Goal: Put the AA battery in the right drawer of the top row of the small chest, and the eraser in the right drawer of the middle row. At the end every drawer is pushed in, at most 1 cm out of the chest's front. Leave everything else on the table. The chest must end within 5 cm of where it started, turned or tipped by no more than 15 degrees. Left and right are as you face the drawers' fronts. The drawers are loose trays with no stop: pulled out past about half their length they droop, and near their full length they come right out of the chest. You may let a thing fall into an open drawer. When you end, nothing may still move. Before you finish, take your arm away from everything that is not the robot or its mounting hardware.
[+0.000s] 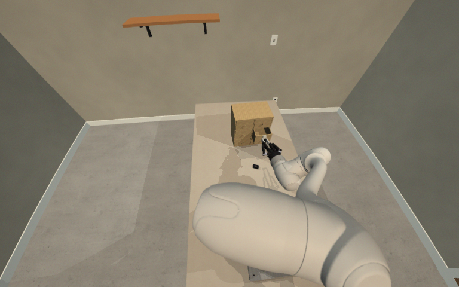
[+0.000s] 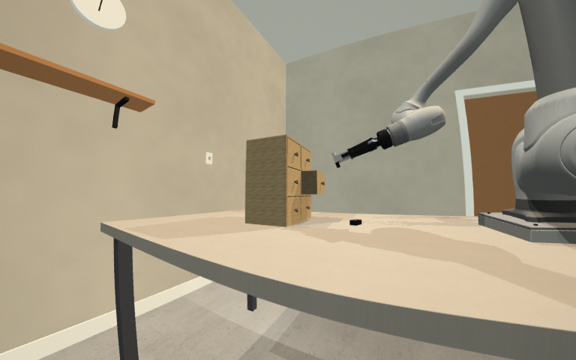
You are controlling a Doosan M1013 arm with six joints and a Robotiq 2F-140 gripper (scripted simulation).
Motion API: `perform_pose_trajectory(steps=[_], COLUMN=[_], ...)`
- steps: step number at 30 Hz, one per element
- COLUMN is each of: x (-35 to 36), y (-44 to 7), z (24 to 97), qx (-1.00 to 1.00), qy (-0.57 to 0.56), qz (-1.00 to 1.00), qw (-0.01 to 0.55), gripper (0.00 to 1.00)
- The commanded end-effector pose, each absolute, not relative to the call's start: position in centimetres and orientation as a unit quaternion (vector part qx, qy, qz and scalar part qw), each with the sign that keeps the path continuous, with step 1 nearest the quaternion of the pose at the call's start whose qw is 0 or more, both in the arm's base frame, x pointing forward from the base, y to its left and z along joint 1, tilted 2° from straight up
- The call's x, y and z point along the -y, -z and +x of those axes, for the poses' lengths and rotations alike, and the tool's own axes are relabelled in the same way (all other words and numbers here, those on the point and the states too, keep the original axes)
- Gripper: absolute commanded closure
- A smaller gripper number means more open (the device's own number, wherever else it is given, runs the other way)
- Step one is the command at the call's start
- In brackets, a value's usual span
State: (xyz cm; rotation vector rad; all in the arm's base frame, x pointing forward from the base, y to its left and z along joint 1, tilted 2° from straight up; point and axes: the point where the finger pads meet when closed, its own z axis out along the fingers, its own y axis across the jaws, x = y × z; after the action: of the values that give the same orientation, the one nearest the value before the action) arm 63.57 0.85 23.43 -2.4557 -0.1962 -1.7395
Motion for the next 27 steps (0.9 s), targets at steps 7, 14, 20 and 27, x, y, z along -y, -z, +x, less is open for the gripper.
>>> perform_pose_trajectory(steps=[7, 14, 20, 27], x=[-1.5, -2.0, -2.2, -2.6], y=[-23.5, -23.5, -23.5, -23.6], z=[67.2, 70.0, 71.3, 73.2], qx=[0.065, 0.065, 0.065, 0.065], qy=[0.576, 0.576, 0.576, 0.576], qz=[-0.813, -0.813, -0.813, -0.813], qw=[0.063, 0.063, 0.063, 0.063], gripper=[0.89, 0.89, 0.89, 0.89])
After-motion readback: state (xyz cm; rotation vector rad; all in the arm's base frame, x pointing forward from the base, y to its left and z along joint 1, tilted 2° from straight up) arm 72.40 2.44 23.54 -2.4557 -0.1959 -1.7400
